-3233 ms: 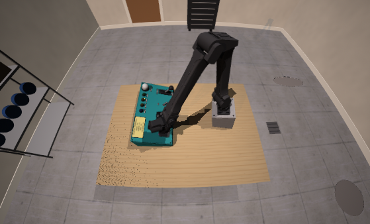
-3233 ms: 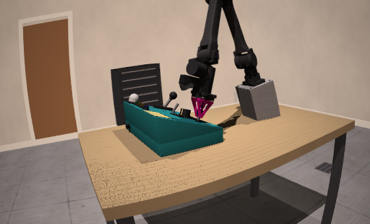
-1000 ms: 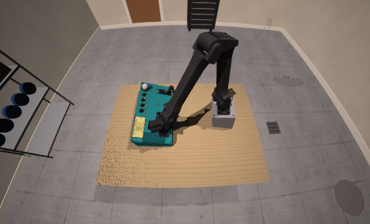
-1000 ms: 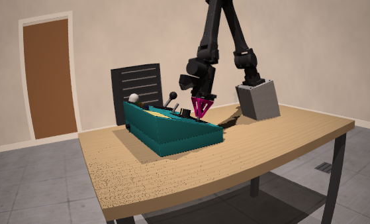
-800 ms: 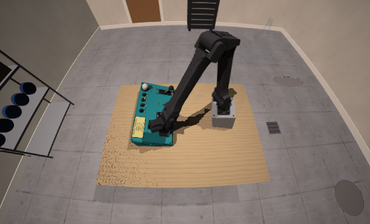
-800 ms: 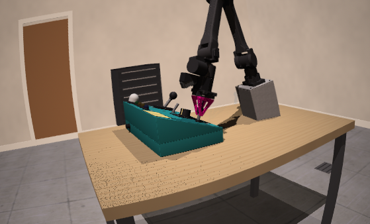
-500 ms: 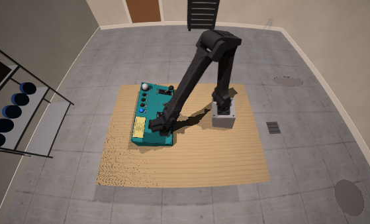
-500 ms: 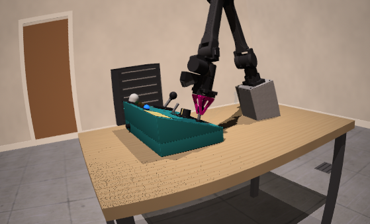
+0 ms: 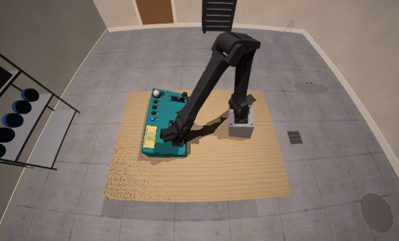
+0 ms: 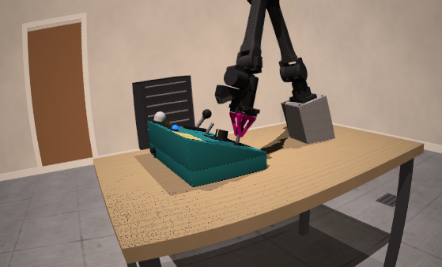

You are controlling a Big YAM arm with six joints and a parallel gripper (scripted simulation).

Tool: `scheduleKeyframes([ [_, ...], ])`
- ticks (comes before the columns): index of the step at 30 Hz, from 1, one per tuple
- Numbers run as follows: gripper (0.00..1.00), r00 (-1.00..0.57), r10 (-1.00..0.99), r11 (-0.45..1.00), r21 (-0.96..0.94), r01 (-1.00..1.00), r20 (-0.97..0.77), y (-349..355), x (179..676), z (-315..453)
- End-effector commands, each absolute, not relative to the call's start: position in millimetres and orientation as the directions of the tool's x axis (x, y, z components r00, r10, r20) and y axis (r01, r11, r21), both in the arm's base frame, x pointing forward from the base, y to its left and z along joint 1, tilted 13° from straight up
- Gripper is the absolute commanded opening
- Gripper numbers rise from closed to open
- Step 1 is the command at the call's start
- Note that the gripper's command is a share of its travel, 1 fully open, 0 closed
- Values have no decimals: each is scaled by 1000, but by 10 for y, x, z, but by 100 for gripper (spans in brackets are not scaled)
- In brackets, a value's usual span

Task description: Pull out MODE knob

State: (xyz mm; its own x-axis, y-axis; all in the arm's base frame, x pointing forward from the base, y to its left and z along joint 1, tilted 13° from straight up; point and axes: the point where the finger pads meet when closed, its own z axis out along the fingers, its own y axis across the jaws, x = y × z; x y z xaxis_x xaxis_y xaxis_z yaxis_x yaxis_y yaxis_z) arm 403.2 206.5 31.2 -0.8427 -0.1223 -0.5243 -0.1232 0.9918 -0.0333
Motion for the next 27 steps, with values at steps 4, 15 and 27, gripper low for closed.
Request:
scheduleKeyframes([
  [4, 0, -831, -111, 992, -16, -123, -545, 2123, 4021, 479],
  [15, 70, -847, -122, 992, -33, -122, -518, 2087, 4006, 328],
  [27, 70, -838, -116, 992, -25, -122, -533, 2099, 4025, 404],
])
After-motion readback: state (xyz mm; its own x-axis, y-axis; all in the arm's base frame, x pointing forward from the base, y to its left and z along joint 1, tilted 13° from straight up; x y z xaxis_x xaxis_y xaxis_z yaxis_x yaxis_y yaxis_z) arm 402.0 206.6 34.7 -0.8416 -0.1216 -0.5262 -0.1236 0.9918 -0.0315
